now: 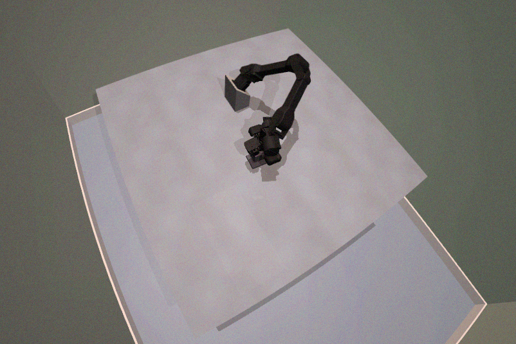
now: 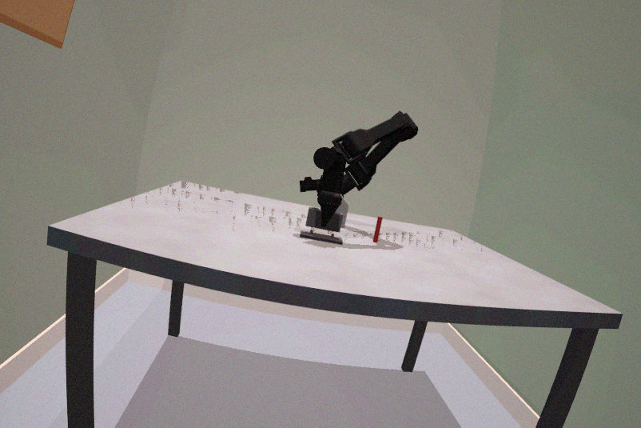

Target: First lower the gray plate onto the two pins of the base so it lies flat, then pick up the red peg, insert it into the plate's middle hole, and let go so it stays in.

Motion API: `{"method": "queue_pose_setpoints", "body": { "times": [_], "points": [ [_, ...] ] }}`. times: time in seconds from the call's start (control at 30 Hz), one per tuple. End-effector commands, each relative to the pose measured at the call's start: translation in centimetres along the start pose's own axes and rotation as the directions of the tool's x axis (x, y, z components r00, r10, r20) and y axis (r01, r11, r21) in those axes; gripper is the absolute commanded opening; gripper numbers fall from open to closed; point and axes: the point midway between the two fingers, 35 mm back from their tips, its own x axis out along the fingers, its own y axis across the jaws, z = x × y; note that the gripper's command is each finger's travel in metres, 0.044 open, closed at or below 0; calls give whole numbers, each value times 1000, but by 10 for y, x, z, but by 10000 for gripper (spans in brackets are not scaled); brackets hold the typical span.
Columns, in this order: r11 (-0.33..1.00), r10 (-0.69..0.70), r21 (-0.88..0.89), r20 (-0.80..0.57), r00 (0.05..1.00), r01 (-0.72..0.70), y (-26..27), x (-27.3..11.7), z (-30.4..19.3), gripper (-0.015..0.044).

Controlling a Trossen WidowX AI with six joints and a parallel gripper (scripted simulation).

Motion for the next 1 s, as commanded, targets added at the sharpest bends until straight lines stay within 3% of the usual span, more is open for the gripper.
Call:
{"method": "queue_pose_setpoints", "body": {
  "times": [0.0,0.6,0.97],
  "points": [
    [1000,-7,11,-8,1000,7,-4,8,0,0],
    [1000,-2,1,-3,1000,2,-1,16,-1,0],
    [1000,-2,1,-3,1000,2,-1,16,-1,289]
  ]
}}
